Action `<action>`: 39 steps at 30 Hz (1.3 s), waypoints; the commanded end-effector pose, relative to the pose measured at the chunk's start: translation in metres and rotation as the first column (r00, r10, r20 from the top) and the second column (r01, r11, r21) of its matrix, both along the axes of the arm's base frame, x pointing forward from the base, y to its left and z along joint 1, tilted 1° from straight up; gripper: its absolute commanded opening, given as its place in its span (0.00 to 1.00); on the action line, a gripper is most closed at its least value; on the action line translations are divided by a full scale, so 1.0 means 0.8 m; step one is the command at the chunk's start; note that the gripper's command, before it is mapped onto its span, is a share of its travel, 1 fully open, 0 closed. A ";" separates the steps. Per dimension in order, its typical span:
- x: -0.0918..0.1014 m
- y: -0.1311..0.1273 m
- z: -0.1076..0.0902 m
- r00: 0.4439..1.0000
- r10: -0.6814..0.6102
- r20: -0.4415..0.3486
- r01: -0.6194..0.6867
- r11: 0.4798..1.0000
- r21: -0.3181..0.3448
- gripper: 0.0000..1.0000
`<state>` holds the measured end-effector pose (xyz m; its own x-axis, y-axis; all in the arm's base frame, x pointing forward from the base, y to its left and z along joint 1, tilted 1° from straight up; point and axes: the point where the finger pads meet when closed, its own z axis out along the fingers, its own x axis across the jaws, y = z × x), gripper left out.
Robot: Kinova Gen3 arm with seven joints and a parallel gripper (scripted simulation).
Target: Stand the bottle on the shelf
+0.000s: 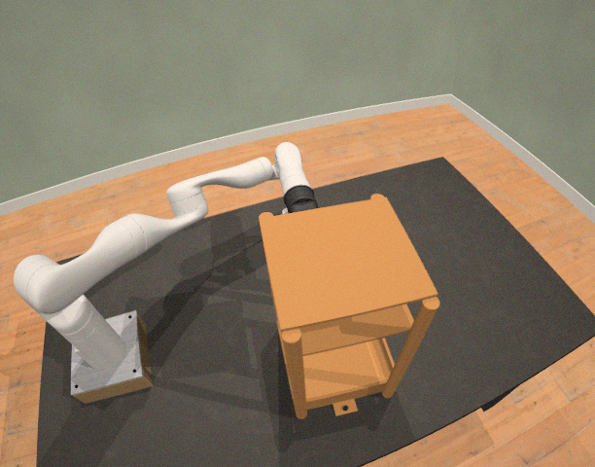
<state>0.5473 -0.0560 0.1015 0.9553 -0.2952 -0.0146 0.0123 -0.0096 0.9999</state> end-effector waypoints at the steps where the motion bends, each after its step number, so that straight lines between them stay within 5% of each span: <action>1: -0.001 -0.003 0.004 1.000 -0.004 0.010 0.004 1.000 -0.006 0.00; 17: -0.008 -0.023 0.004 1.000 -0.004 0.009 0.004 1.000 -0.007 0.00; 39: -0.029 -0.089 0.004 1.000 -0.005 0.008 0.005 1.000 -0.007 0.00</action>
<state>0.5271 -0.1199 0.1077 0.9528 -0.3036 0.0042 -0.0037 0.0021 1.0000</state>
